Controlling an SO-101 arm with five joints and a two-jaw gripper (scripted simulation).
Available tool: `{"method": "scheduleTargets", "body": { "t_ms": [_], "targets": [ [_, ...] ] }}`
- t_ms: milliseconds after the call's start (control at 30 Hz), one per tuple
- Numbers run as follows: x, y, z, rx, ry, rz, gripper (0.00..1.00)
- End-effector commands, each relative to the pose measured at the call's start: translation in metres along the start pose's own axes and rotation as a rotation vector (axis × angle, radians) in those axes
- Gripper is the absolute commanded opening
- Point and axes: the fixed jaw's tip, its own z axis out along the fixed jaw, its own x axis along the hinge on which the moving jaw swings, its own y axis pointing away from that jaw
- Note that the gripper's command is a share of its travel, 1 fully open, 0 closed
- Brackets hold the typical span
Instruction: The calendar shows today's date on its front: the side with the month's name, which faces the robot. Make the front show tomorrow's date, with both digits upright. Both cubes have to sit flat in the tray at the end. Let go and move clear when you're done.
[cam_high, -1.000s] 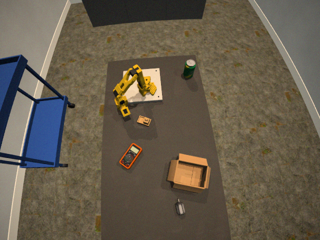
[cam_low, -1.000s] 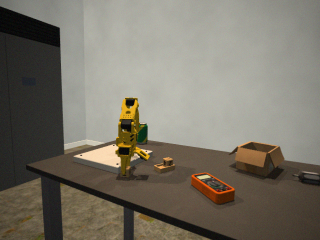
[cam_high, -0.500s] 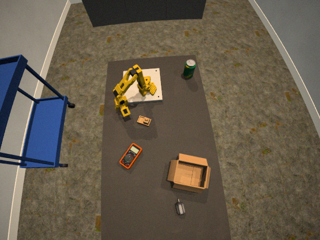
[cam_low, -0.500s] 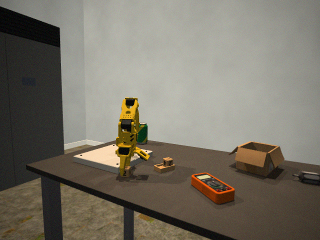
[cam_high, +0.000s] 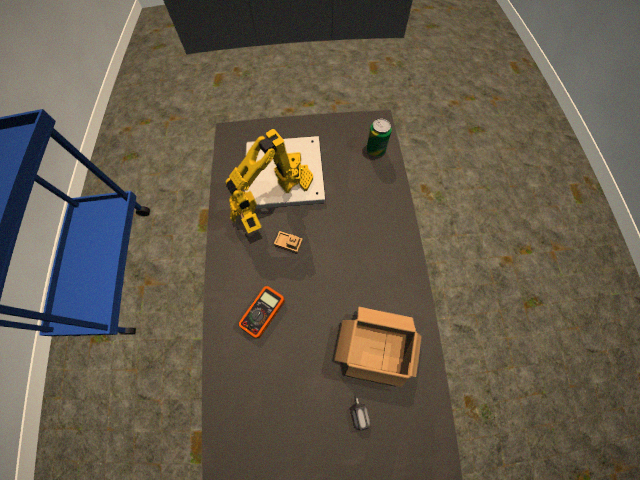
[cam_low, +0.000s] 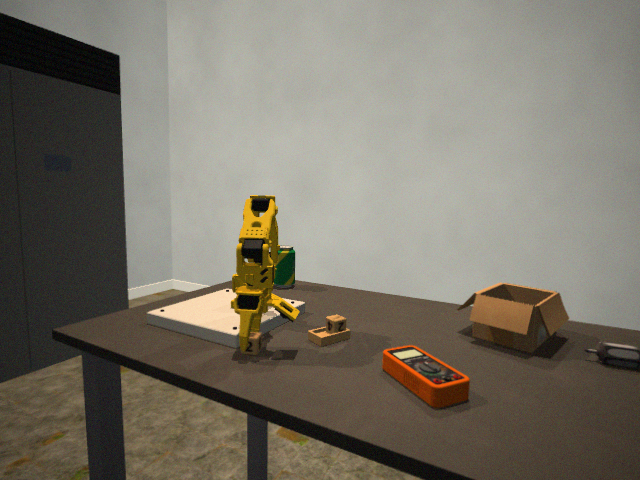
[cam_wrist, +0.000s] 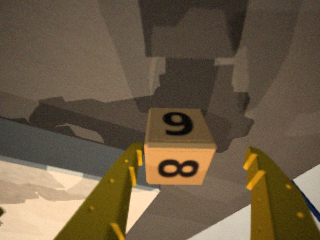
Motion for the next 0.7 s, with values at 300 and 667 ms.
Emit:
{"method": "scheduleTargets", "body": {
  "t_ms": [300, 667],
  "targets": [
    [0.001, -0.002, -0.032, -0.011, 0.000, 0.004, 0.36],
    [0.002, 0.001, -0.055, -0.011, 0.000, 0.004, 0.36]
  ]
}}
